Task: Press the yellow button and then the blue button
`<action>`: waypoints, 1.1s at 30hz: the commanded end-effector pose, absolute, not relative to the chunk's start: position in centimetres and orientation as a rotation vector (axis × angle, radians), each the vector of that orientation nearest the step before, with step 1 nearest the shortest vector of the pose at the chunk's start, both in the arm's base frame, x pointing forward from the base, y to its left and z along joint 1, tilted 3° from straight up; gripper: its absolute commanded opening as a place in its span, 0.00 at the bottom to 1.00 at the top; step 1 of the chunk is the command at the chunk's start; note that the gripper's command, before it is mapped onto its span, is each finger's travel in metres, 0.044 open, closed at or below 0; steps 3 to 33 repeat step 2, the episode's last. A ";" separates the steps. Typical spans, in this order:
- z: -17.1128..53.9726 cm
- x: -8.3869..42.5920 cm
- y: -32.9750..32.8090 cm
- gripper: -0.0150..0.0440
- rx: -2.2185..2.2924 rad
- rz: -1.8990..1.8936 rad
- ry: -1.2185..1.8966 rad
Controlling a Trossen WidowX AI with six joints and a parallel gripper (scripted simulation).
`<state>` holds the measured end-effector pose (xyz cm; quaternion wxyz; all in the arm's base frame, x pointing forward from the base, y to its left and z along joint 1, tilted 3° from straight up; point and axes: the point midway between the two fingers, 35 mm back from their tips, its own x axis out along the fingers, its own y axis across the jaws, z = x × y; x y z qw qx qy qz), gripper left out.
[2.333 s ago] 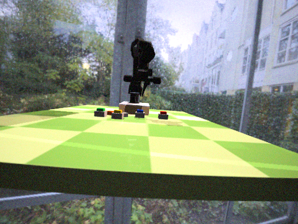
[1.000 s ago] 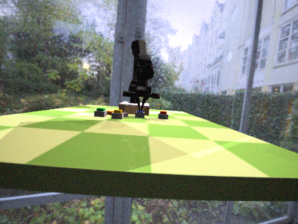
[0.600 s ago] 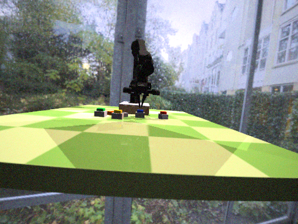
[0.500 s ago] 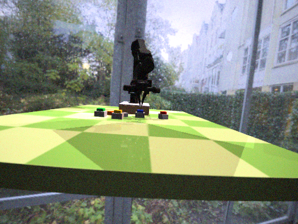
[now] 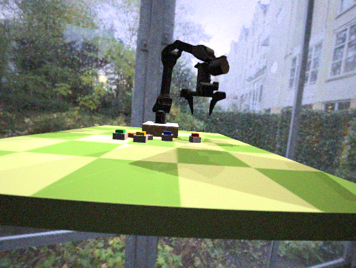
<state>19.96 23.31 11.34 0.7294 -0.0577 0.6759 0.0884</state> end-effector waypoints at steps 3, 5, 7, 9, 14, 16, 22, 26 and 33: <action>11.7 19.5 24.3 0.93 -0.123 0.173 1.496; 11.7 19.5 24.3 0.93 -0.123 0.173 1.496; 11.7 19.5 24.3 0.93 -0.123 0.173 1.496; 11.7 19.5 24.3 0.93 -0.123 0.173 1.496; 11.7 19.5 24.3 0.93 -0.123 0.173 1.496; 11.7 19.5 24.3 0.93 -0.123 0.173 1.496; 11.7 19.5 24.3 0.93 -0.123 0.173 1.496; 11.7 19.5 24.3 0.93 -0.123 0.173 1.496; 11.7 19.5 24.3 0.93 -0.123 0.173 1.496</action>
